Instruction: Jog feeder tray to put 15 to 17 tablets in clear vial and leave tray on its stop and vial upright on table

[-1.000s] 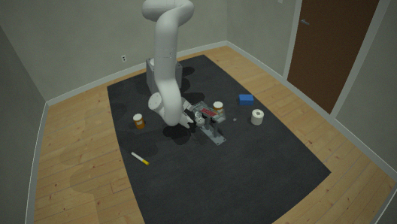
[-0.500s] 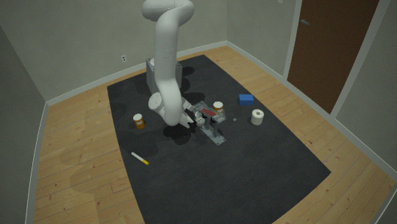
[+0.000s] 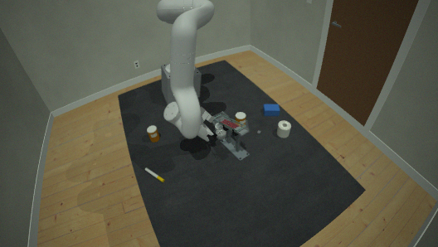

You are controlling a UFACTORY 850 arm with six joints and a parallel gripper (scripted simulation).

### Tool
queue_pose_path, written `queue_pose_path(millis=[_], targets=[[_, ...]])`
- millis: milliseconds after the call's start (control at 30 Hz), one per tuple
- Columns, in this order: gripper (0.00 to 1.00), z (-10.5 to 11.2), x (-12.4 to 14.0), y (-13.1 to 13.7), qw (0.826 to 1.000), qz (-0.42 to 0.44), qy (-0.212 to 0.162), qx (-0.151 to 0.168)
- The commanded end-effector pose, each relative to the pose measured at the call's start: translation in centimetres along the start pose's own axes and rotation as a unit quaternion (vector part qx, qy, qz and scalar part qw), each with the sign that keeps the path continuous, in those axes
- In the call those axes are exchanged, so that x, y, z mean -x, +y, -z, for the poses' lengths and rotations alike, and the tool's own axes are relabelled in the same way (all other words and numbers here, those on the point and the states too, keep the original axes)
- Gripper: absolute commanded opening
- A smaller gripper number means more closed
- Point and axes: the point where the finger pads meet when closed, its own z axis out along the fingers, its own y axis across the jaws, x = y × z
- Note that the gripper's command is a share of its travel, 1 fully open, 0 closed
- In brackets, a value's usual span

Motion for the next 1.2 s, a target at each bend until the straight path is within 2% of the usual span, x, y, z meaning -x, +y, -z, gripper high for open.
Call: queue_pose_path(millis=[0,533,800,967,1167], targets=[[0.00,0.1,0.0,0.1,1.000,0.001,0.000,0.001],[0.00,0.9,1.2,0.1,1.000,0.001,0.000,0.001],[0.00,1.3,1.0,0.1,1.000,0.001,0.000,0.001],[0.00,3.7,-0.7,0.1,1.000,0.001,0.000,0.001],[0.00,9.7,-4.9,0.1,1.000,0.001,0.000,0.001]])
